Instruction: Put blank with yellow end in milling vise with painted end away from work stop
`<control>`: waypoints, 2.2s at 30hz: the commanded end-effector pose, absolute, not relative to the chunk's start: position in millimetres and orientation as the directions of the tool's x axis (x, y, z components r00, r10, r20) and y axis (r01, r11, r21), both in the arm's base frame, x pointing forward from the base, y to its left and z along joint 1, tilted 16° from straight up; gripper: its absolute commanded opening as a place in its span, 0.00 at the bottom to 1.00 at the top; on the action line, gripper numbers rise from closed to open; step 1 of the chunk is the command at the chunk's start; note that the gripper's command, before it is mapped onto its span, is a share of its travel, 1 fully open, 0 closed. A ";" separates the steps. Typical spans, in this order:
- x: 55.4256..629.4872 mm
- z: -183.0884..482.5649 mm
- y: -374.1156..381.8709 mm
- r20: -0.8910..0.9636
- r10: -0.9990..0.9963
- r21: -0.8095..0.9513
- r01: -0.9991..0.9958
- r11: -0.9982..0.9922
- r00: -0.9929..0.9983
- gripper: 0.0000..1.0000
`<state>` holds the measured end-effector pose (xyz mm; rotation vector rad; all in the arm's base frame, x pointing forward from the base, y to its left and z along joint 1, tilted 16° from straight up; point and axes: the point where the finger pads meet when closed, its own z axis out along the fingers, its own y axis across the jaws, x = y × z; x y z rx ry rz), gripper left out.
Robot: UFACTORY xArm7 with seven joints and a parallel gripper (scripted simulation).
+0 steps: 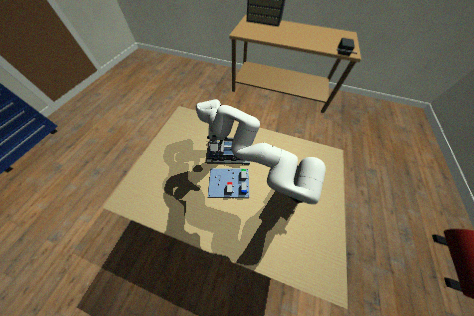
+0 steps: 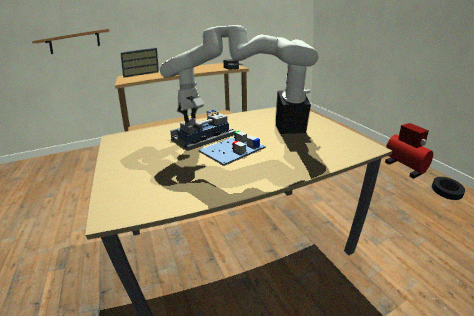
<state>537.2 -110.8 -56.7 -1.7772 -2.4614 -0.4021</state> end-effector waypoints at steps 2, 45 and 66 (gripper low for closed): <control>538.2 -55.4 -111.8 0.213 0.922 0.167 0.941 0.293 -0.325 0.00; 538.6 -53.8 -104.8 0.213 0.922 0.167 0.941 0.293 -0.324 0.00; 538.5 -53.9 -104.5 0.214 0.921 0.167 0.941 0.293 -0.325 0.00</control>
